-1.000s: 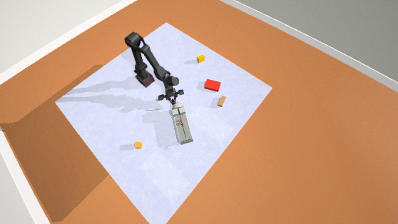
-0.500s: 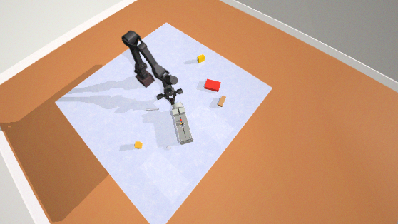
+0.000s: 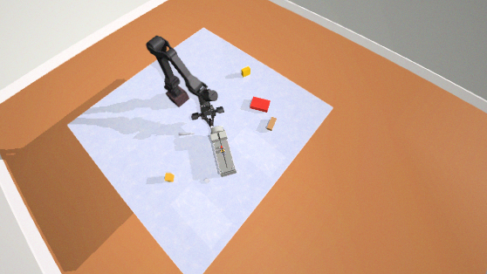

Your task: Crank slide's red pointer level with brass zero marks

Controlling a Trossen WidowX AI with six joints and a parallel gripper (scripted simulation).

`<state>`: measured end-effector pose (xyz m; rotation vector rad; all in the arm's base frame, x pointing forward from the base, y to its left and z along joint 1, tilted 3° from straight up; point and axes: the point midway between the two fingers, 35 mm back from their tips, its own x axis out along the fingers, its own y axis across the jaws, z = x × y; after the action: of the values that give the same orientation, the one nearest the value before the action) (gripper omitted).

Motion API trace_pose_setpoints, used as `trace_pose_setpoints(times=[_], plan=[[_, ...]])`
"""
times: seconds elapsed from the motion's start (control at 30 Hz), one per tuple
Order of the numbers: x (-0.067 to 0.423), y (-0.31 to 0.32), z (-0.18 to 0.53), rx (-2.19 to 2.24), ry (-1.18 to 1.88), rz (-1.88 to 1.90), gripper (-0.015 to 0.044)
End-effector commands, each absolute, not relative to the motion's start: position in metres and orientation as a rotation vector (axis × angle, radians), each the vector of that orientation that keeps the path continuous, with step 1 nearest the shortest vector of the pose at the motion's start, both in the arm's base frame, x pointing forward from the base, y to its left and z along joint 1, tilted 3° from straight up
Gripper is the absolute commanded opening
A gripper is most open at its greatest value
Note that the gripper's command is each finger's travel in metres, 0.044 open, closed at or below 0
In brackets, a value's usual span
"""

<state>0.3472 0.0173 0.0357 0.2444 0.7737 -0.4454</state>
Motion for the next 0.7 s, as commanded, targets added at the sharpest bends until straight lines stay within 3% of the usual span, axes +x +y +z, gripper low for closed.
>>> trace_pose_setpoints(times=[0.0, 0.67], plan=[[0.349, 0.021, 0.044, 0.250, 0.759, -0.446, 0.0000], [0.356, 0.033, 0.053, 0.251, 0.759, -0.446, 0.0000]])
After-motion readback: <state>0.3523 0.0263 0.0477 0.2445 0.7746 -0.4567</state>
